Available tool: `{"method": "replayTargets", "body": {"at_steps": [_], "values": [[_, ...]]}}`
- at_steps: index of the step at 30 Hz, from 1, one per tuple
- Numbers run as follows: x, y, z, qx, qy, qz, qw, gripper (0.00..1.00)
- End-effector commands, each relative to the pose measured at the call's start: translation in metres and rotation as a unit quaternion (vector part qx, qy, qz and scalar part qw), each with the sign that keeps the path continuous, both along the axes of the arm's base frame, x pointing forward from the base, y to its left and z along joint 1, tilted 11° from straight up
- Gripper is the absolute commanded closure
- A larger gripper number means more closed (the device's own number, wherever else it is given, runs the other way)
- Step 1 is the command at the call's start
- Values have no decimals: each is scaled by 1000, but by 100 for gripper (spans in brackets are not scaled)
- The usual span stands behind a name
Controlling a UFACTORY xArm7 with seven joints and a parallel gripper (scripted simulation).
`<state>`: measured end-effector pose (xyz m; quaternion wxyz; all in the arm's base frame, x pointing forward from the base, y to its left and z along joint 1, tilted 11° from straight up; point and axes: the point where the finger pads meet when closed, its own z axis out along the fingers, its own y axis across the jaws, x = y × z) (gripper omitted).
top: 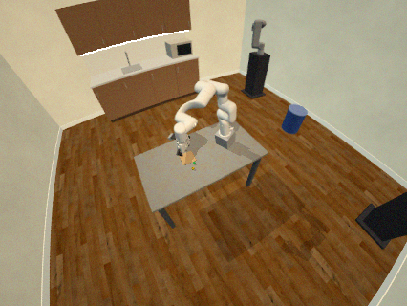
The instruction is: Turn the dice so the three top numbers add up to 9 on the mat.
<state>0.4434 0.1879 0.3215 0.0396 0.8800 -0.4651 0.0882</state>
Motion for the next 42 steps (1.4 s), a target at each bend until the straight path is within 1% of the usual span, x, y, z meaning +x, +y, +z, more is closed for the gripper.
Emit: {"method": "replayTargets", "body": {"at_steps": [1, 17, 19, 21, 23, 26, 27, 29, 30, 31, 34, 35, 38, 39, 40, 42], "values": [[1, 0, 2, 1, -2, 0, 1000, 0], [1, 0, 2, 1, -2, 0, 1000, 0], [2, -1, -1, 4, 0, 0, 1000, 0], [8, -12, -17, 18, 10, -3, 1000, 0], [20, -38, -51, 50, 26, -13, 998, 0], [20, -38, -51, 50, 26, -13, 998, 0], [27, -57, -73, 72, 33, -23, 997, 0], [27, -57, -73, 72, 33, -23, 997, 0], [32, -79, -95, 96, 36, -38, 994, 0], [33, -82, -98, 96, 36, -38, 994, 0], [33, -82, -98, 96, 36, -38, 994, 0], [36, -110, -124, 119, 35, -57, 991, 0], [36, -110, -124, 119, 35, -57, 991, 0], [36, -135, -143, 140, 30, -82, 986, 0], [37, -142, -149, 140, 30, -82, 986, 0], [37, -143, -149, 140, 30, -82, 986, 0]]}}
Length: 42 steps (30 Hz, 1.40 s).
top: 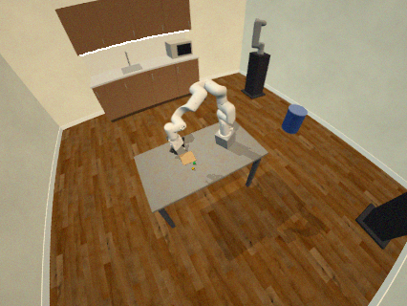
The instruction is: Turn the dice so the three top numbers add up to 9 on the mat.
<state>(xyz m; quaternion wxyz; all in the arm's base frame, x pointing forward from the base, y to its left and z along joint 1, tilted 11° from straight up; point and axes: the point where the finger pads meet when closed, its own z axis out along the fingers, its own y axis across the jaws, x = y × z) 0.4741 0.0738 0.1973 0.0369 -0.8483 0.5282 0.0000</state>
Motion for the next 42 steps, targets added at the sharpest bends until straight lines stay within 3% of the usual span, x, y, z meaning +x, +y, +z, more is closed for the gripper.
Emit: {"method": "replayTargets", "body": {"at_steps": [1, 5, 6, 9, 11, 13, 14, 17, 18, 21, 22, 26, 27, 31, 42], "values": [[3, -51, -40, 42, -14, -47, 998, 0], [3, -64, -50, 42, -14, -47, 998, 0], [-3, -93, -68, 50, -23, -79, 995, 0], [-4, -100, -73, 50, -23, -79, 995, 0], [-15, -132, -92, 53, -32, -110, 992, 0], [-15, -134, -93, 53, -32, -110, 992, 0], [-26, -157, -106, 52, -40, -139, 988, 0], [-29, -164, -110, 52, -40, -139, 988, 0], [-43, -190, -124, 48, -46, -164, 984, 0], [-43, -190, -124, 48, -46, -164, 984, 0], [-55, -209, -134, 42, -50, -183, 981, 0], [-55, -209, -134, 42, -50, -183, 981, 0], [-65, -222, -140, 38, -53, -197, 978, 0], [-71, -230, -144, 35, -54, -205, 977, 0], [-73, -233, -146, 34, -54, -208, 976, 0]]}}
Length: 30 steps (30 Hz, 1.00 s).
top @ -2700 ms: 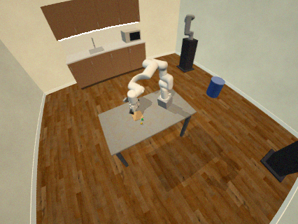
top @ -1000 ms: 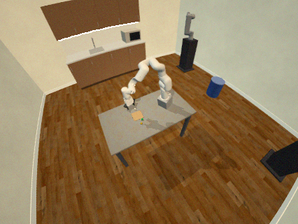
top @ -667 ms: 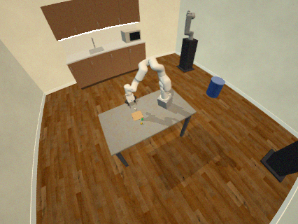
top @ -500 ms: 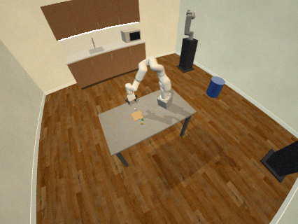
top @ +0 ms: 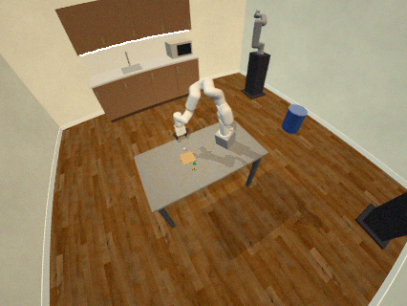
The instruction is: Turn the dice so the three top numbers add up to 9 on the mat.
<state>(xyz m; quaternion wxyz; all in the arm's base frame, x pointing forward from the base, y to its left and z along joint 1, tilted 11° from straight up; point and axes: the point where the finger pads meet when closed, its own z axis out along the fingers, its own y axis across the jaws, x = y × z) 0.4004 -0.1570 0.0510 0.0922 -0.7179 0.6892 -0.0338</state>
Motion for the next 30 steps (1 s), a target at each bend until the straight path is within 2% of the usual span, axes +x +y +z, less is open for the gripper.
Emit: {"method": "replayTargets", "body": {"at_steps": [1, 20, 25, 30], "values": [[0, -2, 1, -1, -2, -2, 1000, 0], [1, -2, -3, -1, -2, -2, 1000, 0], [5, -1, -25, -1, -2, -2, 1000, 0], [13, 2, -64, -1, -2, -2, 1000, 0]]}}
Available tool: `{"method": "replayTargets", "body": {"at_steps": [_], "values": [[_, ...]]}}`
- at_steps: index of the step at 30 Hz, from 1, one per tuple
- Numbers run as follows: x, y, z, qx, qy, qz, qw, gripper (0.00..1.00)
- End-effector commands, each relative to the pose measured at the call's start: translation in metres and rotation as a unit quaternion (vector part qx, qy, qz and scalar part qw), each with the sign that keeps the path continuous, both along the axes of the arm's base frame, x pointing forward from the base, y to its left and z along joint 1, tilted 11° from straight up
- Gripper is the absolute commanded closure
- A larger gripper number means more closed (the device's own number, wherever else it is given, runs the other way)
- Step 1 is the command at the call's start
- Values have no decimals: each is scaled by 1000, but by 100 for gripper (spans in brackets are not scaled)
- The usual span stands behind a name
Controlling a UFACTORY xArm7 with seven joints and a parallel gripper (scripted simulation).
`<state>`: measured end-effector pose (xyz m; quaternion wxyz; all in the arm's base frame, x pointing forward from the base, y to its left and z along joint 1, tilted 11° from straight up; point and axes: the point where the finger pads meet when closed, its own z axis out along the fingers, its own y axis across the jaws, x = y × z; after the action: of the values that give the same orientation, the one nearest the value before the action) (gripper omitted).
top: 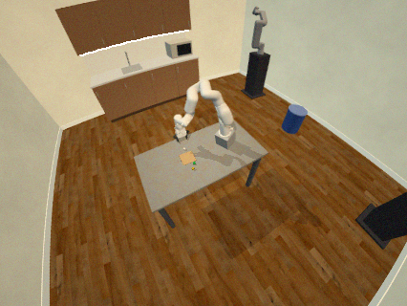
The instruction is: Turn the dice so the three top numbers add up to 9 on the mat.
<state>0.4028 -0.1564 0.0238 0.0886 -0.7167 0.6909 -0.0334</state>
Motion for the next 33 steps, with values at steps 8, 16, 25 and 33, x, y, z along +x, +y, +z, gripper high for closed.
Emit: {"method": "replayTargets", "body": {"at_steps": [8, 16, 25, 33], "values": [[17, 3, -72, 1, -5, 0, 1000, 0], [19, 4, -81, 1, -5, 0, 1000, 0], [19, 4, -81, 1, -5, 0, 1000, 0], [19, 4, -81, 1, -5, 0, 1000, 0]]}}
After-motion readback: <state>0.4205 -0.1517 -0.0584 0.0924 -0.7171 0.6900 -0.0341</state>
